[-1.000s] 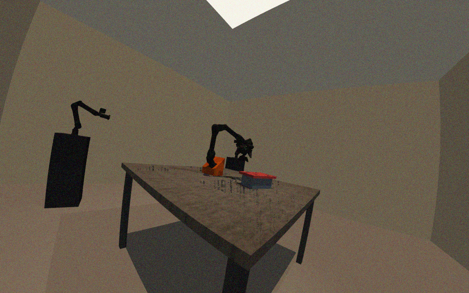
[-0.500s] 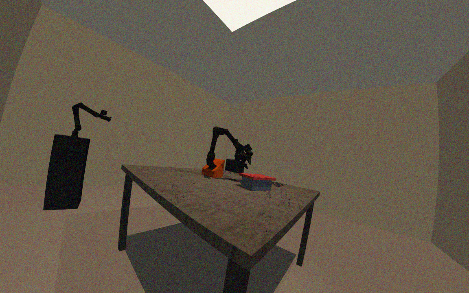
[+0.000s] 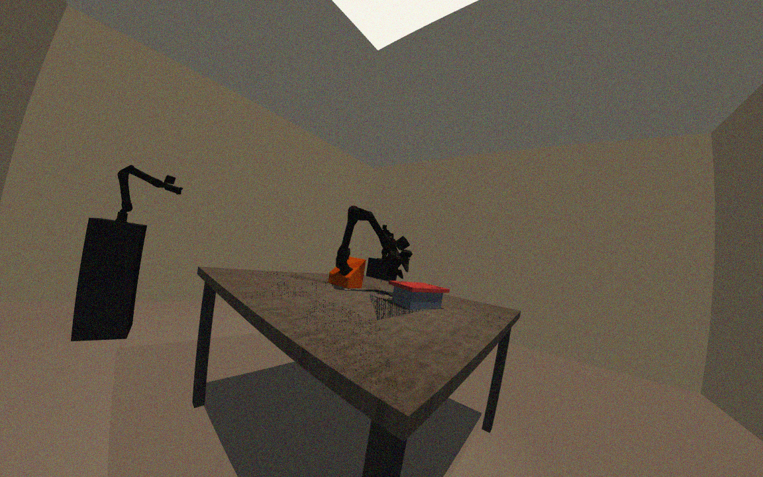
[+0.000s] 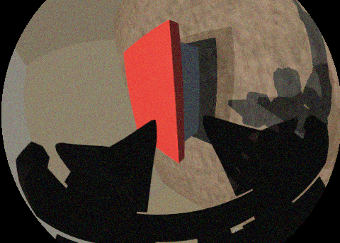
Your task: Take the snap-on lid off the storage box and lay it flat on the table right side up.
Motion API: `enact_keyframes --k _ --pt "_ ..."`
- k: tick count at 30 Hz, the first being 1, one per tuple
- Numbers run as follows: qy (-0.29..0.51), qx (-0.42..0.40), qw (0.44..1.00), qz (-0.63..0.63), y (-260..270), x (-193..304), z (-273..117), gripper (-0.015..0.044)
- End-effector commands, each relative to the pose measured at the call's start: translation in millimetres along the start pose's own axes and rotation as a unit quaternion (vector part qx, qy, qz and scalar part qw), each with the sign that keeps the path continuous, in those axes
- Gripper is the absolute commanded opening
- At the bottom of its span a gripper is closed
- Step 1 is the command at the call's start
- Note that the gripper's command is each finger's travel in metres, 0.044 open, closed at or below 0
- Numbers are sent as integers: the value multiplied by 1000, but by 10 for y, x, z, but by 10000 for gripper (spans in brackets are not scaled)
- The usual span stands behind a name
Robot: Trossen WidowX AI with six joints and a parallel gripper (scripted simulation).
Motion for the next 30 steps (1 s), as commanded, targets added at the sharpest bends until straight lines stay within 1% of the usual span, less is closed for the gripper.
enact_keyframes --k 1,30 --pt "2 4 1000 -5 -22 10 64 235" --pt "0 0 1000 -5 -15 -13 534 235"
Point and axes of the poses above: the point midway between the two fingers, 35 mm back from their tips, its own z axis out along the fingers, its own y axis across the jaws, x = y × z, the point moved 6 cm from there along -z, back along the fingers, and after that the axes turned 4 degrees about -z, right-handed, at the moved point
